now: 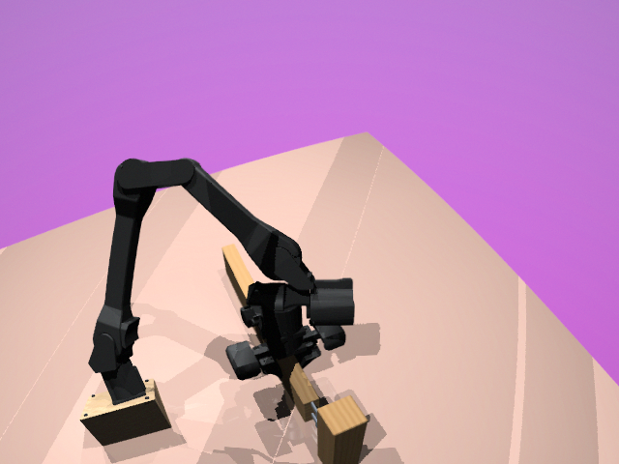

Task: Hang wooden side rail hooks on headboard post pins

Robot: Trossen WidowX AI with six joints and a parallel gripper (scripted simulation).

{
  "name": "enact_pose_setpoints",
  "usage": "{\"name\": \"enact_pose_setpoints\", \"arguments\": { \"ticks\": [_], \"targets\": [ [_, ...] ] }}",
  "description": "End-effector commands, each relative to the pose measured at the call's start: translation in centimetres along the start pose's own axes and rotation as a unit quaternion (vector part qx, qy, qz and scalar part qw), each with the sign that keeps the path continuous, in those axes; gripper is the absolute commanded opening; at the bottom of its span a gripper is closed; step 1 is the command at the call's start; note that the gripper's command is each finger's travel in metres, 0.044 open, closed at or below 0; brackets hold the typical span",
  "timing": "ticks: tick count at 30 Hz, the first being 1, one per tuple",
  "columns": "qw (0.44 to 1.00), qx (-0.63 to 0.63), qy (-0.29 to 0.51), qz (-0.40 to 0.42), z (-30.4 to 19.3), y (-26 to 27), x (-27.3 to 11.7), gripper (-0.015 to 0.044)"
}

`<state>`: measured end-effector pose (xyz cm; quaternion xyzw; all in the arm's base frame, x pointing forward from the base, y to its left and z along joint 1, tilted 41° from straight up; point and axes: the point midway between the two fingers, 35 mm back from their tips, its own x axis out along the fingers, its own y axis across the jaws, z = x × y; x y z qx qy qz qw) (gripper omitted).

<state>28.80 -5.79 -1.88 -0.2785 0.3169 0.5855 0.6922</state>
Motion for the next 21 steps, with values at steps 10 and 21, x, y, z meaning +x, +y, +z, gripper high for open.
{"name": "enact_pose_setpoints", "arguments": {
  "ticks": [10,21],
  "targets": [
    [1.0,-0.002,-0.001,0.001,0.0,-0.03,-0.12,0.0],
    [1.0,-0.002,-0.001,0.001,-0.01,-0.03,-0.3,0.0]
  ]
}}
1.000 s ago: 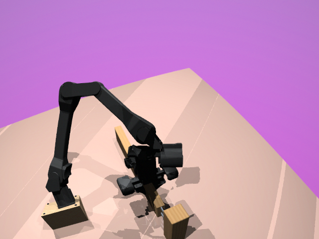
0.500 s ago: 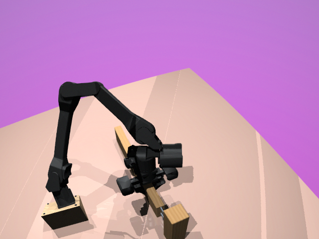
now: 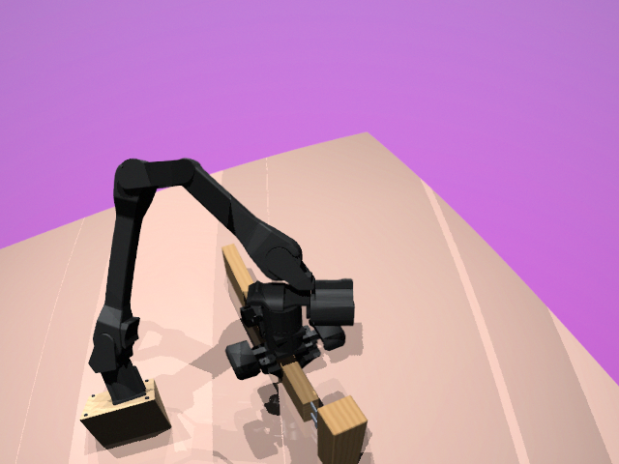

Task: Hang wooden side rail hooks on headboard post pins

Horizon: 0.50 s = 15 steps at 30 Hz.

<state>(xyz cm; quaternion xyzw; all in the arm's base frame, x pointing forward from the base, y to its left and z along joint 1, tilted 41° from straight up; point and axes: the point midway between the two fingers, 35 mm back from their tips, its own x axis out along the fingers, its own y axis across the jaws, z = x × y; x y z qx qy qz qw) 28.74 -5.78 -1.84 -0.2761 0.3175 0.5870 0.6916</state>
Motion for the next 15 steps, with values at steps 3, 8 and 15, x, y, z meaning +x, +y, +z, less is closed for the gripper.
{"name": "enact_pose_setpoints", "arguments": {
  "ticks": [3,8,15],
  "targets": [
    [1.0,-0.003,0.0,-0.002,-0.04,-0.09,-0.32,0.0],
    [1.0,-0.003,0.0,-0.002,-0.04,-0.09,-0.41,0.0],
    [1.0,-0.003,0.0,-0.002,-0.04,-0.09,-0.52,0.0]
  ]
}}
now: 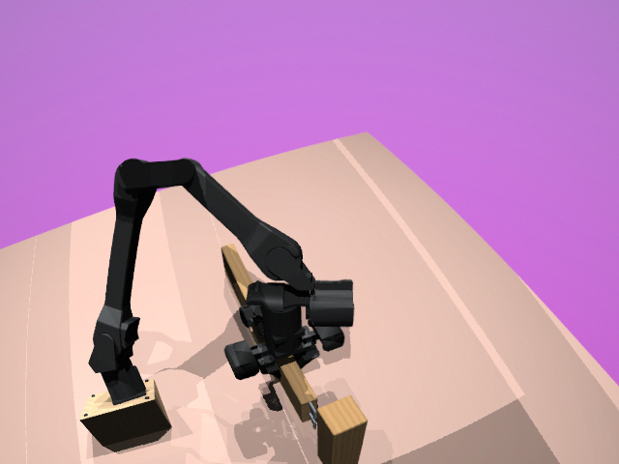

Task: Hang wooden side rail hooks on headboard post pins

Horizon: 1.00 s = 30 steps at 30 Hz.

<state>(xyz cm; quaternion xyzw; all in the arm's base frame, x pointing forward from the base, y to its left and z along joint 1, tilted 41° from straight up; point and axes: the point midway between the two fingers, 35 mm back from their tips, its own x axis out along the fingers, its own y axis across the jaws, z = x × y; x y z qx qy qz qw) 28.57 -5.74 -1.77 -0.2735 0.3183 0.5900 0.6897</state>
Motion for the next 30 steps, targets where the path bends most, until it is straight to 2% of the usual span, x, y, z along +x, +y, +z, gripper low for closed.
{"name": "enact_pose_setpoints", "arguments": {
  "ticks": [1,30],
  "targets": [
    [1.0,-0.004,0.001,-0.006,-0.09,-0.27,-0.49,0.0],
    [1.0,-0.004,0.001,-0.006,-0.09,-0.27,-0.97,0.0]
  ]
}}
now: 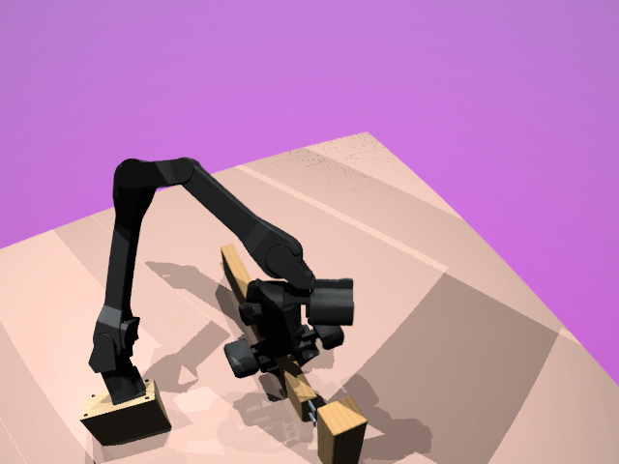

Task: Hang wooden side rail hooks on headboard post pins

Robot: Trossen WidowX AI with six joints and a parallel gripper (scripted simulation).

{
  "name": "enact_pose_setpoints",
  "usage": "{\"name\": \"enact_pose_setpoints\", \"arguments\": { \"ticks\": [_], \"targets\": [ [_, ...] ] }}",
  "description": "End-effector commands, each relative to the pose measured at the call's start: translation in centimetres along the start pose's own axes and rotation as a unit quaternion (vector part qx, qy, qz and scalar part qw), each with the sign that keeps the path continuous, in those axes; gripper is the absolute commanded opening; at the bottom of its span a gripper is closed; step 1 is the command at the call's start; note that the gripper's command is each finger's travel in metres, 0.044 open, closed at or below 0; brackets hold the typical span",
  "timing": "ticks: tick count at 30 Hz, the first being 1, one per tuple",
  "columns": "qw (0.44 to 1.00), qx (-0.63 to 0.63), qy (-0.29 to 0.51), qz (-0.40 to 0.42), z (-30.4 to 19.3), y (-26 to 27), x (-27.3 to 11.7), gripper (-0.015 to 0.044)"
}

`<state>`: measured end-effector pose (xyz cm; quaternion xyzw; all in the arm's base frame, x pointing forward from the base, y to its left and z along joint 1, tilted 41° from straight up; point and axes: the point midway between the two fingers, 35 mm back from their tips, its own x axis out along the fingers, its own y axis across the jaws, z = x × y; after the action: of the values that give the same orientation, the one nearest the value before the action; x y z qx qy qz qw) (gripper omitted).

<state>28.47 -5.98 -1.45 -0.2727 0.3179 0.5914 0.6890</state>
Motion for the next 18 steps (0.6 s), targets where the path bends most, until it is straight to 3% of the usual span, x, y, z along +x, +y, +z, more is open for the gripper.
{"name": "enact_pose_setpoints", "arguments": {
  "ticks": [1,18],
  "targets": [
    [1.0,-0.004,0.002,-0.007,-0.11,-0.32,-0.59,0.0],
    [1.0,-0.004,0.002,-0.007,-0.11,-0.31,-0.87,0.0]
  ]
}}
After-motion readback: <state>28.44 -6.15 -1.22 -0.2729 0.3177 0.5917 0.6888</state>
